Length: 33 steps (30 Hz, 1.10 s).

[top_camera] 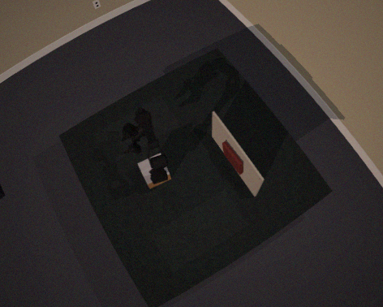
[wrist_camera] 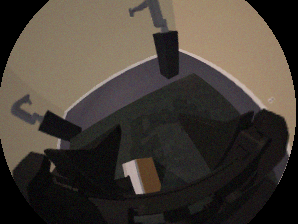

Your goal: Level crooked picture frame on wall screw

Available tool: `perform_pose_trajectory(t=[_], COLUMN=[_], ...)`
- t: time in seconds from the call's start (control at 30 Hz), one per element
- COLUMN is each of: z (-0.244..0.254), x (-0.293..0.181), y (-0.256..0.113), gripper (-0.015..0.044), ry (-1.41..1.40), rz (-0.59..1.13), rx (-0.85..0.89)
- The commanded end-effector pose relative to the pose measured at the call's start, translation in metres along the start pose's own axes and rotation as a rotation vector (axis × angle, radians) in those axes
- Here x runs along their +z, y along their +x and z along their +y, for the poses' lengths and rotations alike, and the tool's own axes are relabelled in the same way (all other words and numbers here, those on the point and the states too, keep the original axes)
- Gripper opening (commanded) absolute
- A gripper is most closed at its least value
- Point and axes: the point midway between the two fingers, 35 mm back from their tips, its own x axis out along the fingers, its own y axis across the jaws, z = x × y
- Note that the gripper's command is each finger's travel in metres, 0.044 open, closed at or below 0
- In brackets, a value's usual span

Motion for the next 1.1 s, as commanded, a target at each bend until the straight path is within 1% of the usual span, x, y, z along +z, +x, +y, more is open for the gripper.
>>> perform_pose_trajectory(t=[0.0, 0.03, 0.13, 0.17, 0.4, 0.63, 0.83, 1.07], z=[0.000, 0.001, 0.006, 0.008, 0.028, 0.059, 0.092, 0.138], x=[0.000, -0.001, -0.008, -0.012, -0.046, -0.094, -0.139, -0.190], y=[-0.002, -0.008, -0.041, -0.052, -0.122, -0.175, -0.204, -0.219], gripper=[0.0374, 0.0347, 0.0269, 0.0260, 0.0260, 0.0260, 0.0260, 0.0260], ry=[0.004, 0.015, 0.084, 0.111, 0.318, 0.543, 0.733, 0.904], rz=[-0.006, -0.022, -0.123, -0.161, -0.454, -0.793, -1.121, -1.531], rx=[-0.008, -0.034, -0.178, -0.229, -0.583, -0.932, -1.209, -1.525])
